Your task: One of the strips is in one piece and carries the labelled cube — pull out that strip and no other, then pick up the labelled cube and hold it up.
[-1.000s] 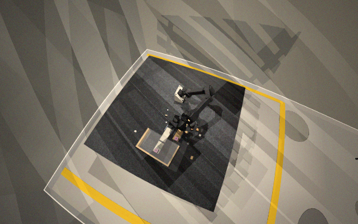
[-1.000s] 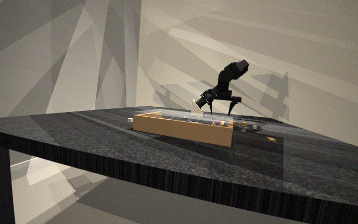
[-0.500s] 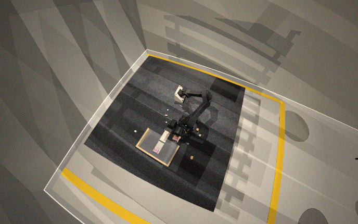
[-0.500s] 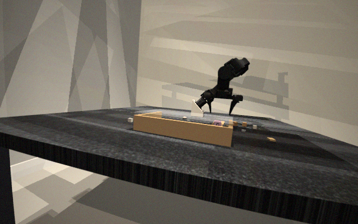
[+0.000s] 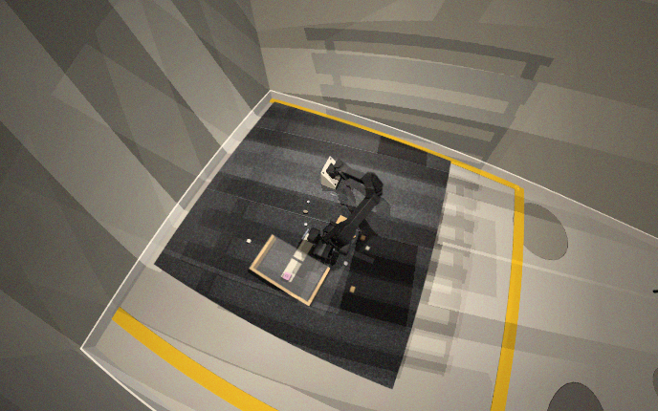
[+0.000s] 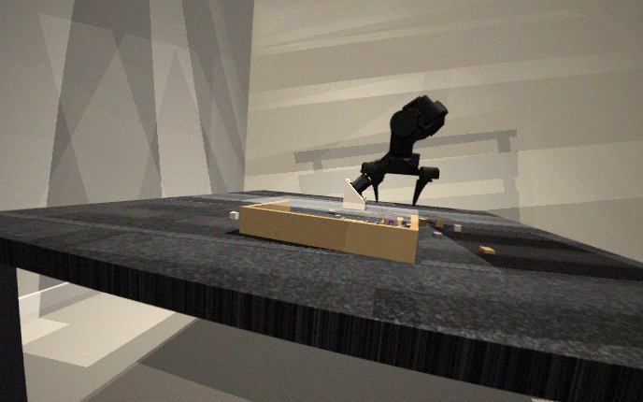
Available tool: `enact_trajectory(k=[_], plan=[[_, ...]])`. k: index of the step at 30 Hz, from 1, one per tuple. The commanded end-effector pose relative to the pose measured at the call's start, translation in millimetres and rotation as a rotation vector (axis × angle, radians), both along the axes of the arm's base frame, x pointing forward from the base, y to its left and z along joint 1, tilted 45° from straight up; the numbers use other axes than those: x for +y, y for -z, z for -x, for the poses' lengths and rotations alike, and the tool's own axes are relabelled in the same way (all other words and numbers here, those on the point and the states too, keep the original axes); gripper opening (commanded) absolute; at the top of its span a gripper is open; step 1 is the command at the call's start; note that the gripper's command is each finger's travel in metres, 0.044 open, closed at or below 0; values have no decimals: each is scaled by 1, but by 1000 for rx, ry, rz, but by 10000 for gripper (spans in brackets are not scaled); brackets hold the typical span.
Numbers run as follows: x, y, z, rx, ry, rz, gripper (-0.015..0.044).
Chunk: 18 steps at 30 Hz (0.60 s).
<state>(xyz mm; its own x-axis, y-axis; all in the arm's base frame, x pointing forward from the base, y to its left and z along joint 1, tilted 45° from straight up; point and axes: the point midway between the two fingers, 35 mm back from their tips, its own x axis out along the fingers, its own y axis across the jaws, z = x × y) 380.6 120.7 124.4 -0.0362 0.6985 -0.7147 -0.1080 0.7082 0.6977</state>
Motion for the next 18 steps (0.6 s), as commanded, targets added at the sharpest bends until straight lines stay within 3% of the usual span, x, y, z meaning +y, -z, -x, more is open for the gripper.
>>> enact_trajectory(k=[1,9,16,18], plan=[[-2,1,-16,3,1,-5,440],[-4,3,-38,1,1,-5,440],[2,9,-38,1,1,-5,256],[4,11,-38,1,1,-5,250]])
